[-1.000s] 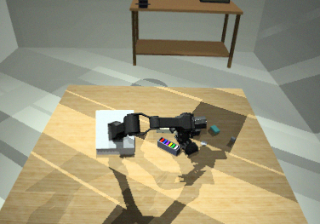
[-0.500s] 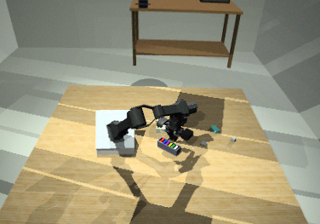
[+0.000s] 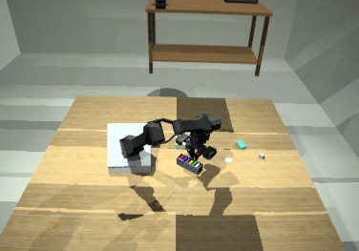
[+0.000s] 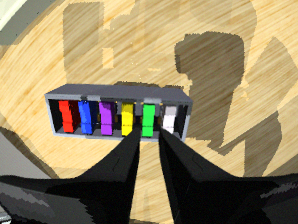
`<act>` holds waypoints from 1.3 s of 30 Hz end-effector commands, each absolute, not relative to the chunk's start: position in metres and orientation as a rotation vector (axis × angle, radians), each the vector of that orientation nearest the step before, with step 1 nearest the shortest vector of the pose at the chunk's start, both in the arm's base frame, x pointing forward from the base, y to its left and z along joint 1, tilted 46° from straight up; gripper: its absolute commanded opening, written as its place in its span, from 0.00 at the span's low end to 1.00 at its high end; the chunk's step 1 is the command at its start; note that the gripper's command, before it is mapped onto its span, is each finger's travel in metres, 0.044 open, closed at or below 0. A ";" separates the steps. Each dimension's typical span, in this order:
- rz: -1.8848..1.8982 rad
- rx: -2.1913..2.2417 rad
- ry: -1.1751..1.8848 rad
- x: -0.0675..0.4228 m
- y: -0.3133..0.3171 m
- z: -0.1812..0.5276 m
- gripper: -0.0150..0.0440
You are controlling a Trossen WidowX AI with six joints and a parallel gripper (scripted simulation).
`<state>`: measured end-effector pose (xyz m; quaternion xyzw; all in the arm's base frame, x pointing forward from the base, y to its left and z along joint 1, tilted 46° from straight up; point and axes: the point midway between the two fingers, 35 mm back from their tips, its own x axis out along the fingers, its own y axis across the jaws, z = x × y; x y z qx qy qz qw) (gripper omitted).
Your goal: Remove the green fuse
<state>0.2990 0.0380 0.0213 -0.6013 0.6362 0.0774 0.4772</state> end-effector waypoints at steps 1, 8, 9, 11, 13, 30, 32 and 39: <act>0.190 -1.475 1.554 0.300 0.035 0.019 0.36; 0.189 -1.475 1.554 0.301 0.030 0.014 0.36; 0.189 -1.475 1.554 0.301 0.030 0.014 0.36; 0.189 -1.475 1.555 0.301 0.028 0.012 0.36; 0.189 -1.476 1.555 0.301 0.027 0.011 0.36; 0.188 -1.476 1.555 0.303 0.019 0.004 0.36; 0.188 -1.476 1.555 0.303 0.019 0.003 0.36; 0.187 -1.470 1.555 0.303 0.019 0.004 0.30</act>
